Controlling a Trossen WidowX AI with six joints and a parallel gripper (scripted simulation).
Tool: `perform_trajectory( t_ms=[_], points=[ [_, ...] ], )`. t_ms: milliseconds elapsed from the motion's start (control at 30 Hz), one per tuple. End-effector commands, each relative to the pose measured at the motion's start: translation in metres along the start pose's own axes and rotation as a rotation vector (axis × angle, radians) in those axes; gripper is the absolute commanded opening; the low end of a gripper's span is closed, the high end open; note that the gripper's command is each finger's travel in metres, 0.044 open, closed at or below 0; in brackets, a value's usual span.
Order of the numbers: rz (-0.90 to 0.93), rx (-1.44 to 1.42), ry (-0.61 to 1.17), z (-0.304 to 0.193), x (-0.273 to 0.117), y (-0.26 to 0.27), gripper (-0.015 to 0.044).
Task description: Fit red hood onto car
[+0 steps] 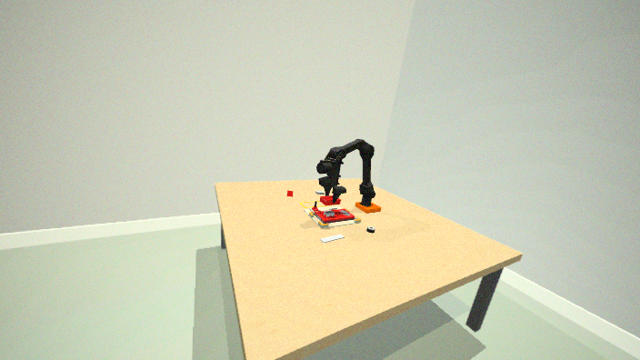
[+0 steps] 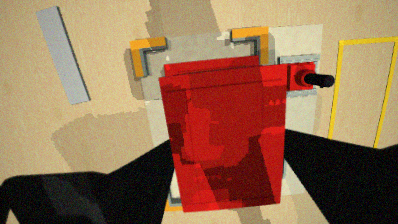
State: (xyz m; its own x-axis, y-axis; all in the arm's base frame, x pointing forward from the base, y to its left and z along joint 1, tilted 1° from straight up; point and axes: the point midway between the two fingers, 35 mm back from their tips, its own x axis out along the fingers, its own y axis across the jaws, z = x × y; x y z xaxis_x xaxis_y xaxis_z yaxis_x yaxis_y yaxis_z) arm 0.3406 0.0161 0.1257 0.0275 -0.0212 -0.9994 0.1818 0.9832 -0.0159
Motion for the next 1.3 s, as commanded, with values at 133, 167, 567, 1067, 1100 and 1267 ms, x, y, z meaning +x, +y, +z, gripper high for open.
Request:
perform_trajectory(
  t_ms=[133, 167, 567, 1067, 1100, 1267],
  points=[
    [-0.004, 0.014, -0.002, -0.001, 0.014, 0.0, 0.0],
    [-0.004, 0.014, -0.002, -0.001, 0.018, 0.001, 0.0],
    [-0.004, 0.014, -0.002, -0.003, 0.05, 0.002, 0.0],
    [-0.004, 0.014, -0.002, -0.003, 0.05, 0.001, 0.0],
    [-0.004, 0.014, -0.002, -0.003, 0.05, 0.001, 0.0],
    [-0.004, 0.014, -0.002, -0.003, 0.05, 0.0, 0.0]
  ],
)
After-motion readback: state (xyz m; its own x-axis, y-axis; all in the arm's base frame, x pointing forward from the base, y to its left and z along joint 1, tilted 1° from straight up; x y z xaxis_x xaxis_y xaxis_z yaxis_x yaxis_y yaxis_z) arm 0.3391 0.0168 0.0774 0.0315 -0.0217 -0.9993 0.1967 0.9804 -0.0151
